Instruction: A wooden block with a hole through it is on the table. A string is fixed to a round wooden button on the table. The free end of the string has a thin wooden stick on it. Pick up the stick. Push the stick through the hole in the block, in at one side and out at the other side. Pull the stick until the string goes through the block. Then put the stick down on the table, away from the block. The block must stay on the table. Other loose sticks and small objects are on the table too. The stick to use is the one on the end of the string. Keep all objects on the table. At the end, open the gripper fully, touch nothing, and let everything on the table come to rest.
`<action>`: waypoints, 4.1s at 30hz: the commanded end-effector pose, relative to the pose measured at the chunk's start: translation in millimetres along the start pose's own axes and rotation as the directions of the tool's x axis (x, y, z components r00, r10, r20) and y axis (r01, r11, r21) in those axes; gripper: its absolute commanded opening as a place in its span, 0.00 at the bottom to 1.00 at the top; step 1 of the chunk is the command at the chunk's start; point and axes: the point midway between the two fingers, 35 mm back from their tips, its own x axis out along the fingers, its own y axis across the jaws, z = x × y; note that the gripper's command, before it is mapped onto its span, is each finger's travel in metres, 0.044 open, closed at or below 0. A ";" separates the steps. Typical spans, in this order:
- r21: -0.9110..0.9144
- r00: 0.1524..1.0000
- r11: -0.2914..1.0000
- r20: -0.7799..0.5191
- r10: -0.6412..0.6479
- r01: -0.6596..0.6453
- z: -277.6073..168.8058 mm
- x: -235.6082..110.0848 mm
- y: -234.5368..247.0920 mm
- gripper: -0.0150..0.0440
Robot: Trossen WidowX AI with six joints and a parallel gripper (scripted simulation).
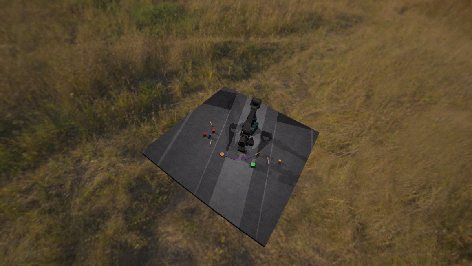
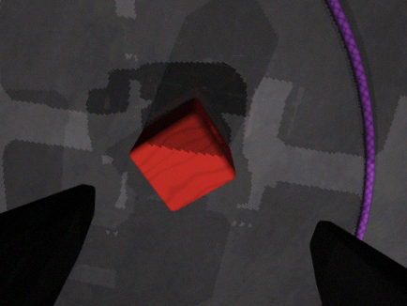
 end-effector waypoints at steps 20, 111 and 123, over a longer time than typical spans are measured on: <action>0.000 1.000 1.000 0.000 0.000 0.000 0.0 0.0 0.0 0.36; -0.738 1.000 0.675 0.016 0.004 0.009 120.3 -1.7 -3.4 0.47; -0.738 1.000 0.675 0.016 0.004 0.009 120.3 -1.4 -3.4 0.46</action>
